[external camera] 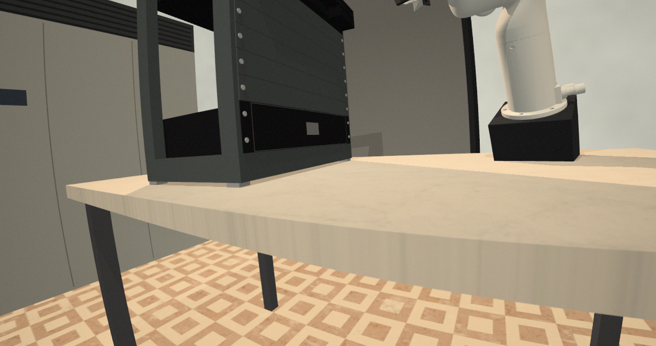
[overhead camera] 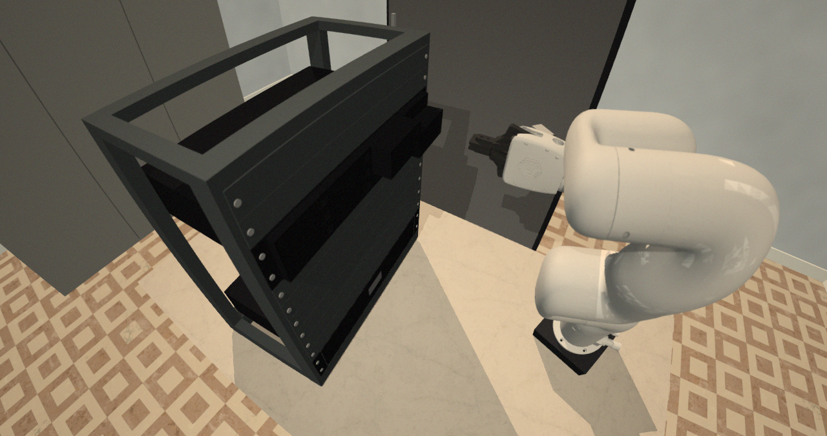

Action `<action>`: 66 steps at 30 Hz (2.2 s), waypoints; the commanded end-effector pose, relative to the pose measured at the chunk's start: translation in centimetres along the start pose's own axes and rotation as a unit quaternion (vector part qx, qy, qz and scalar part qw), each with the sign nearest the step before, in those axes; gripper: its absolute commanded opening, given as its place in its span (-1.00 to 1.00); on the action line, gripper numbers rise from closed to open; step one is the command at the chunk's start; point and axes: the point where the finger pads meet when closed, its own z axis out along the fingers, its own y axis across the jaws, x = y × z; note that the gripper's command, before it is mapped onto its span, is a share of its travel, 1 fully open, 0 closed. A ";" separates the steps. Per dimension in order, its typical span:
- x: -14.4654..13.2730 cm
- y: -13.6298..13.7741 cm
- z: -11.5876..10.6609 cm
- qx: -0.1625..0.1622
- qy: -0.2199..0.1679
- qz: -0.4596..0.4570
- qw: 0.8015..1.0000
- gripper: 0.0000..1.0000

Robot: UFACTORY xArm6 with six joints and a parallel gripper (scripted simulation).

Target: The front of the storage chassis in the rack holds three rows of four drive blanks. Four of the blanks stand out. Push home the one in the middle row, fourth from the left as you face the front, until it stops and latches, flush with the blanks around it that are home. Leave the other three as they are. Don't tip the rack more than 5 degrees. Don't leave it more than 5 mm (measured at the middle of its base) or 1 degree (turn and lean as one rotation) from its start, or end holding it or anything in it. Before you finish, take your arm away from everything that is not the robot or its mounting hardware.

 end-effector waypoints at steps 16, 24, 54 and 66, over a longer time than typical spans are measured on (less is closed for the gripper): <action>2.8 0.7 5.0 0.002 -0.001 -0.001 1.000 -1.00; 2.8 0.7 7.8 0.002 -0.001 -0.001 1.000 -1.00; 2.8 0.7 9.1 0.002 -0.001 -0.001 1.000 -1.00; 2.8 0.7 10.0 0.002 -0.001 -0.001 1.000 -1.00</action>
